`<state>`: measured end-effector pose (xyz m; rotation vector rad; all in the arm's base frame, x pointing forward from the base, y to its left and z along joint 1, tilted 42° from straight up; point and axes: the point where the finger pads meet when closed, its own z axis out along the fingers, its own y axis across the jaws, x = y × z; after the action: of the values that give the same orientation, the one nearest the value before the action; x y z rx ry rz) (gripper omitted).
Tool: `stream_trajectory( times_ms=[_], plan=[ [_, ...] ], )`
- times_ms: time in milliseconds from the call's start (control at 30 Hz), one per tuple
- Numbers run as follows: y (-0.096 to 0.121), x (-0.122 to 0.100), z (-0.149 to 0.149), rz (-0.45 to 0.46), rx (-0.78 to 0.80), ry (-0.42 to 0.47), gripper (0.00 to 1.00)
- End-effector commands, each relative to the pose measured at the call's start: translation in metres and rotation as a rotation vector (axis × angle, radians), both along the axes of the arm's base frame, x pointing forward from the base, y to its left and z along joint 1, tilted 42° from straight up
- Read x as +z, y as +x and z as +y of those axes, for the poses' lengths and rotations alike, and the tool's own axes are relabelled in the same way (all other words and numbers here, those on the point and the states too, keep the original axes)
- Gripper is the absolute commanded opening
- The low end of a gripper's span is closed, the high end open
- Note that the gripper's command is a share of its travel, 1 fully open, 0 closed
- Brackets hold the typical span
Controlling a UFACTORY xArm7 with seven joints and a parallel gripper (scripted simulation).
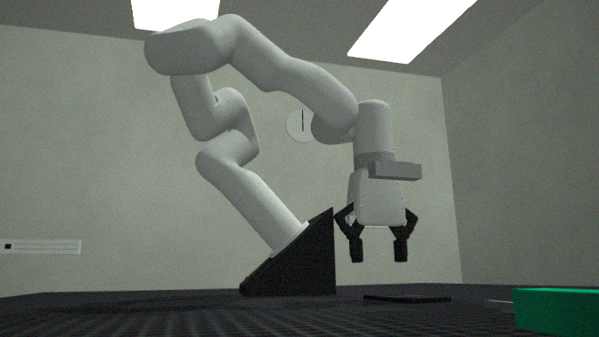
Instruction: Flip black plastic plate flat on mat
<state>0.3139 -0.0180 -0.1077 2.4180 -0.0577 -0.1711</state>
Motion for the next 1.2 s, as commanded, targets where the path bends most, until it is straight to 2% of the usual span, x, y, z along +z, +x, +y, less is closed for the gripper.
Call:
stream_trajectory(
  times_ms=[0,533,1167],
  plan=[
    [0.001,0.0,0.002,-0.003,0.002,0.002,0.95],
    [0.001,-0.003,-0.001,-0.006,0.004,0.002,0.95],
    [-0.002,-0.018,-0.013,-0.006,0.004,0.002,0.95]
  ],
)
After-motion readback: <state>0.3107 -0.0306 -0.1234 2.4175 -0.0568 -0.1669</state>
